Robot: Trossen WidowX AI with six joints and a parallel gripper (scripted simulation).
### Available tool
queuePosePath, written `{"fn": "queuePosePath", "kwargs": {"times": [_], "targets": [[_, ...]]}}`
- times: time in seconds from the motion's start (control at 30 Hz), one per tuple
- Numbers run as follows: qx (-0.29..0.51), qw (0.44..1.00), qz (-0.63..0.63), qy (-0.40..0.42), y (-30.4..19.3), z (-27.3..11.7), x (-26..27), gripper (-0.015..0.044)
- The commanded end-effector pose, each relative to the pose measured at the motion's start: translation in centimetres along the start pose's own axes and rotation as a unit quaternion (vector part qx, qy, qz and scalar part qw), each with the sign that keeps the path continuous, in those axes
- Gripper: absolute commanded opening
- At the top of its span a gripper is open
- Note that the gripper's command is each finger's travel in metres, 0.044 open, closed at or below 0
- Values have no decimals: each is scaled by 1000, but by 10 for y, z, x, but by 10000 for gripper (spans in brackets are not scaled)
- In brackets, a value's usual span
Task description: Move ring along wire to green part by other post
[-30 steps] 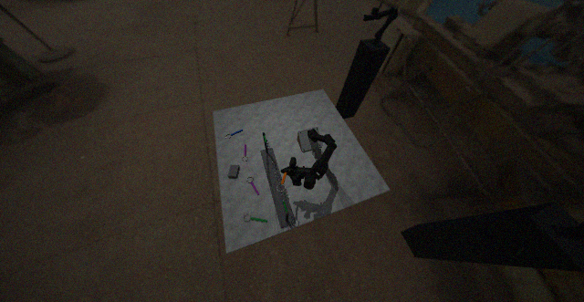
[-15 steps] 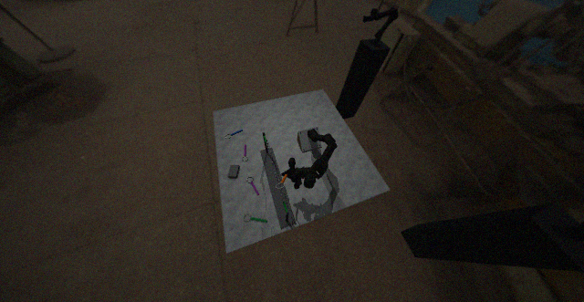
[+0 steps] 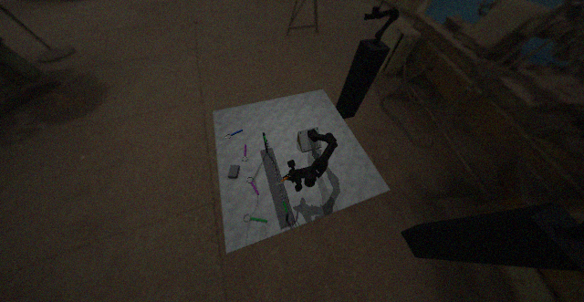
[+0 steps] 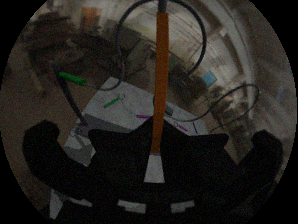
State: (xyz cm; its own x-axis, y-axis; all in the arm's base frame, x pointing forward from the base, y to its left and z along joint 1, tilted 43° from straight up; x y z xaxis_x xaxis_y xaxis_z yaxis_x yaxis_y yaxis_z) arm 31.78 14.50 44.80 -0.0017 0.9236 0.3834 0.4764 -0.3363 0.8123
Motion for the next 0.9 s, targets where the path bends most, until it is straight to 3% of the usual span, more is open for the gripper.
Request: {"fn": "queuePosePath", "kwargs": {"times": [0.0, 0.87], "targets": [[1, 999, 42, 25, 0, 0, 4, -150], [6, 945, 282, 168, 5, -4, 31, -150]]}}
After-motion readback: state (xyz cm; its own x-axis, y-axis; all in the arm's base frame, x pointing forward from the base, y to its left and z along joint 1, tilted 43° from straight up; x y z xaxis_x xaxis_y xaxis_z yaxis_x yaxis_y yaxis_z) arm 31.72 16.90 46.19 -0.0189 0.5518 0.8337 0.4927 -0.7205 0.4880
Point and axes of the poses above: the point midway between the two fingers, 35 mm back from their tips, its own z axis out along the fingers, its own x axis across the jaws, y = z × x, the point moved 3 cm from there along -z, back along the fingers, and after that the axes turned 7 degrees about z, right-handed, at the moved point
